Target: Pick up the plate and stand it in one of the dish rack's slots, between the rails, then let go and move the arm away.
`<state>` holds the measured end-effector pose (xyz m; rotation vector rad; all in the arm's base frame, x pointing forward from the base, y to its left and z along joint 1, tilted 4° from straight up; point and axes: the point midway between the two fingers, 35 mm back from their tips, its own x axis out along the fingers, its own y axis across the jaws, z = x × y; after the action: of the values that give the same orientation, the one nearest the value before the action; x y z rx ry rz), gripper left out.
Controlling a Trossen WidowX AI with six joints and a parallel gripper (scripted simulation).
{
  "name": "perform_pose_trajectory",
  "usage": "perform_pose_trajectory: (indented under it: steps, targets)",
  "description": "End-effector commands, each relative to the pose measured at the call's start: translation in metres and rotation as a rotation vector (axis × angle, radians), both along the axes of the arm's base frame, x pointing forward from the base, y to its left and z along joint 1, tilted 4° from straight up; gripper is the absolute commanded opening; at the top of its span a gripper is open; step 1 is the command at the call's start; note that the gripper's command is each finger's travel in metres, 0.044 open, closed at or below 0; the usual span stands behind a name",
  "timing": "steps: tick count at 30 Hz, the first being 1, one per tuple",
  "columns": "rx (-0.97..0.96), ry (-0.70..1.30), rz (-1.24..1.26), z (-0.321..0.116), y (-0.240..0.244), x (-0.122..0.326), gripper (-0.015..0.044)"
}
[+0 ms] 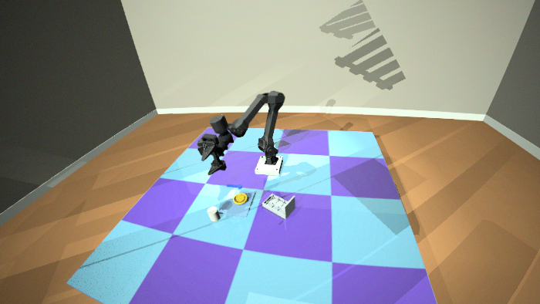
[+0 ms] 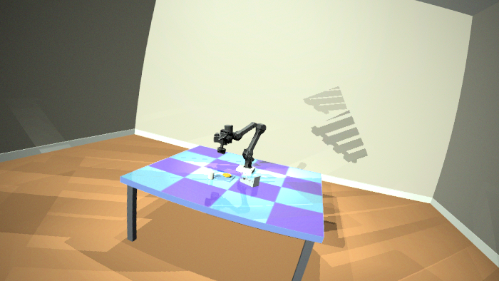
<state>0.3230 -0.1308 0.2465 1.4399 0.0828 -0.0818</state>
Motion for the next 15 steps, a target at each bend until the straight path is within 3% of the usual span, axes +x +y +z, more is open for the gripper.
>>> perform_pose_trajectory:
  steps: [1, 15]
  targets:
    - [-0.05, 0.057, -0.002, -0.008, -0.001, 0.007, 0.04]
    - [-0.242, 0.297, 0.046, -0.048, 0.004, 0.022, 0.04]
